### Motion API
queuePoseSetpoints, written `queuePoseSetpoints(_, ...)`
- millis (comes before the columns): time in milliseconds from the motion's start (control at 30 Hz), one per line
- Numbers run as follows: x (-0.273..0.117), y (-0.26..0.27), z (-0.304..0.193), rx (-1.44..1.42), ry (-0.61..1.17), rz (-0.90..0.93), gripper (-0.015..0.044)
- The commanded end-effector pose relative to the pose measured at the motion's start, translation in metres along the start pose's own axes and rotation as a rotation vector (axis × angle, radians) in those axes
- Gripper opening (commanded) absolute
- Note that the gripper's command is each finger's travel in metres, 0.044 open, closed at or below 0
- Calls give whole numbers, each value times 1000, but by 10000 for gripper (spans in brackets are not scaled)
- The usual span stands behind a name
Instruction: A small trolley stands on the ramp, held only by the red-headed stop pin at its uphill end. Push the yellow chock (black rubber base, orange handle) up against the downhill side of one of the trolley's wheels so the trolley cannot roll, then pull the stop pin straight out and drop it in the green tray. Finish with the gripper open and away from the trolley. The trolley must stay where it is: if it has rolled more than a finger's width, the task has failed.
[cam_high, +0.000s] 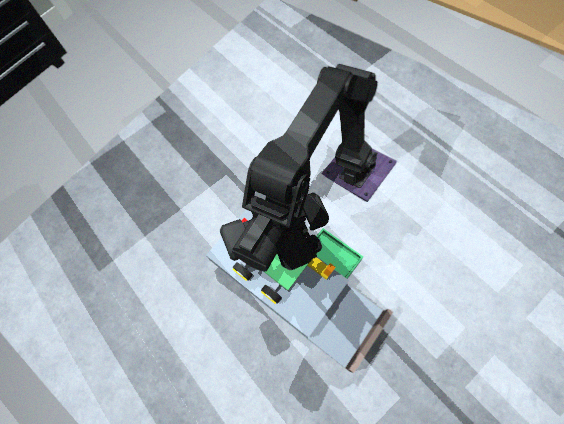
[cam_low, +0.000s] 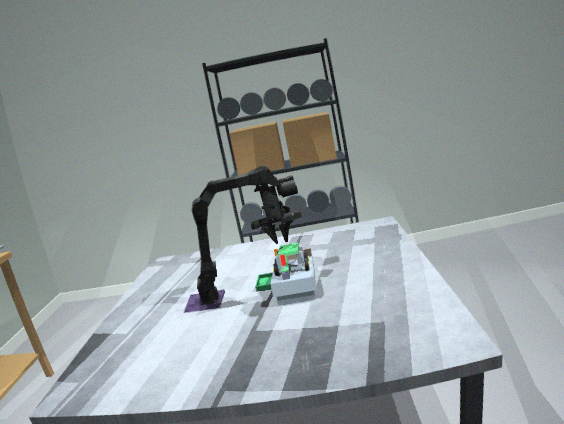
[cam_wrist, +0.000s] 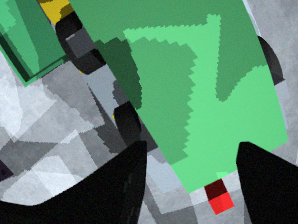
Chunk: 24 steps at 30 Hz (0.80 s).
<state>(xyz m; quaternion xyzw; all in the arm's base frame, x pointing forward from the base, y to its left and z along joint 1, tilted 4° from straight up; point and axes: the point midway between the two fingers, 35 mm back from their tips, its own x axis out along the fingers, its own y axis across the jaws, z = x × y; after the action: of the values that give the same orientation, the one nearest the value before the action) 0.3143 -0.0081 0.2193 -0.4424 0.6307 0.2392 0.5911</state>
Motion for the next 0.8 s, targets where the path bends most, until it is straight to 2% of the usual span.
queuePoseSetpoints(0,2,-10,-16,-140,35,-2,190)
queuePoseSetpoints(300,3,-28,-52,-451,104,11,190)
queuePoseSetpoints(767,11,-29,-53,-482,116,33,190)
